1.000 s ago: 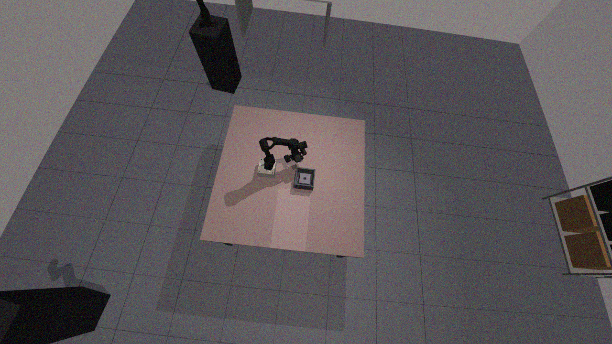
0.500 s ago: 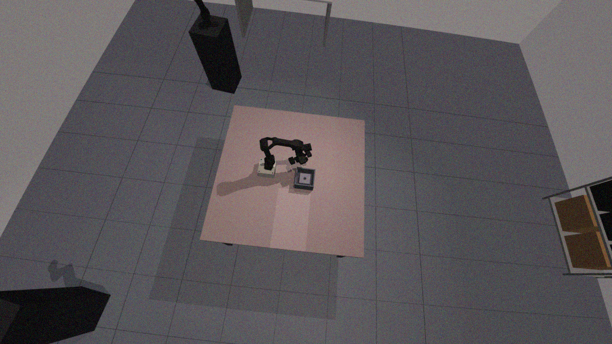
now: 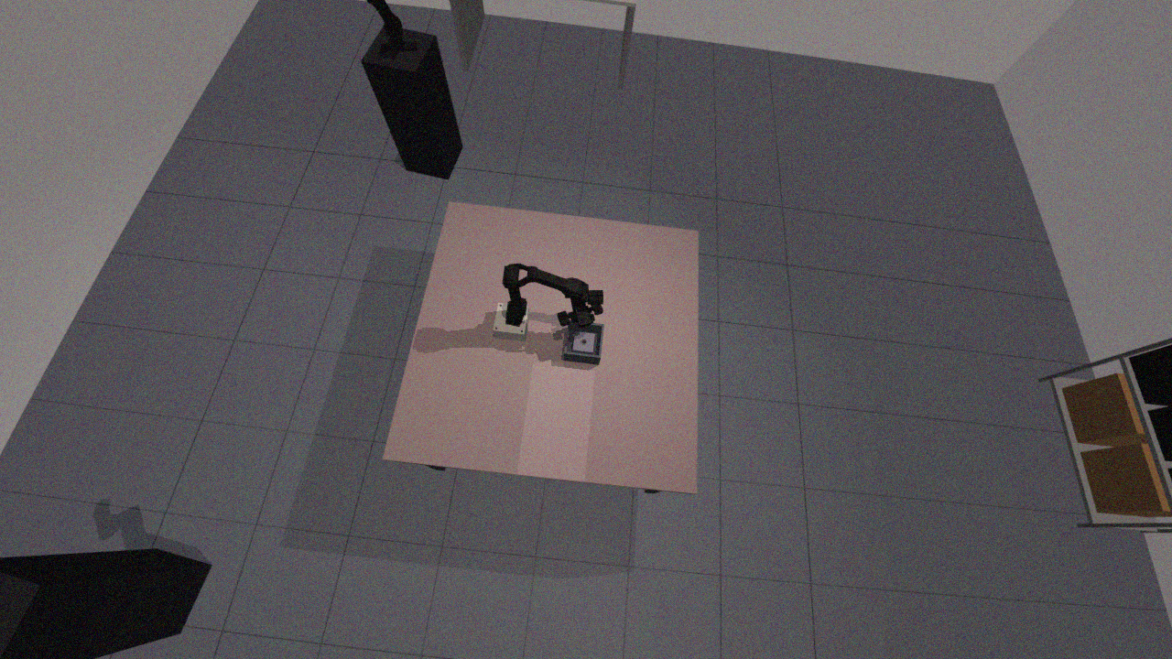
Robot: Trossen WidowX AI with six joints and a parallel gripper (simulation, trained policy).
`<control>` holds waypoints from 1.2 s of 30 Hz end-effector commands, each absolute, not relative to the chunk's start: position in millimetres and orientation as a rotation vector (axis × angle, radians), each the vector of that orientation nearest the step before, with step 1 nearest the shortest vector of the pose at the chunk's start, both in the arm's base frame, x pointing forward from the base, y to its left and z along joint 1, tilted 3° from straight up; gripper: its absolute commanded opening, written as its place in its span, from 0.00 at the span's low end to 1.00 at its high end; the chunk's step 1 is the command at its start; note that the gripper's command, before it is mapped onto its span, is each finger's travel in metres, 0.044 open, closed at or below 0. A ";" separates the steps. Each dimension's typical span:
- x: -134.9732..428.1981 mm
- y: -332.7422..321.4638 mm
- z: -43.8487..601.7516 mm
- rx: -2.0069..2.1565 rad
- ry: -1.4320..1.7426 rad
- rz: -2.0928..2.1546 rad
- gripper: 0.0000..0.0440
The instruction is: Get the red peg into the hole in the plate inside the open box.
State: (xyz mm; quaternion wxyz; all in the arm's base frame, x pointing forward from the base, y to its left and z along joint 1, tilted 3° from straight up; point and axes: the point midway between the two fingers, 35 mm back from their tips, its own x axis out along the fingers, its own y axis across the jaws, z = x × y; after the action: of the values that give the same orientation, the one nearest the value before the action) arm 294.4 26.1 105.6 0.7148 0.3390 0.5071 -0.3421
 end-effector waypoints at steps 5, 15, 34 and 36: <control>310.3 5.4 97.8 0.782 1.124 -0.788 0.01; 322.9 -13.0 78.5 0.812 1.158 -0.817 0.02; 348.3 -34.8 42.0 0.768 1.227 -0.826 0.68; 354.0 -38.4 43.2 0.765 1.221 -0.823 0.77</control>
State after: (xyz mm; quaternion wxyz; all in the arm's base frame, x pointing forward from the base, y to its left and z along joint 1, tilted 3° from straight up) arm 346.0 -34.3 43.0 0.6729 0.3396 0.5444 -0.3681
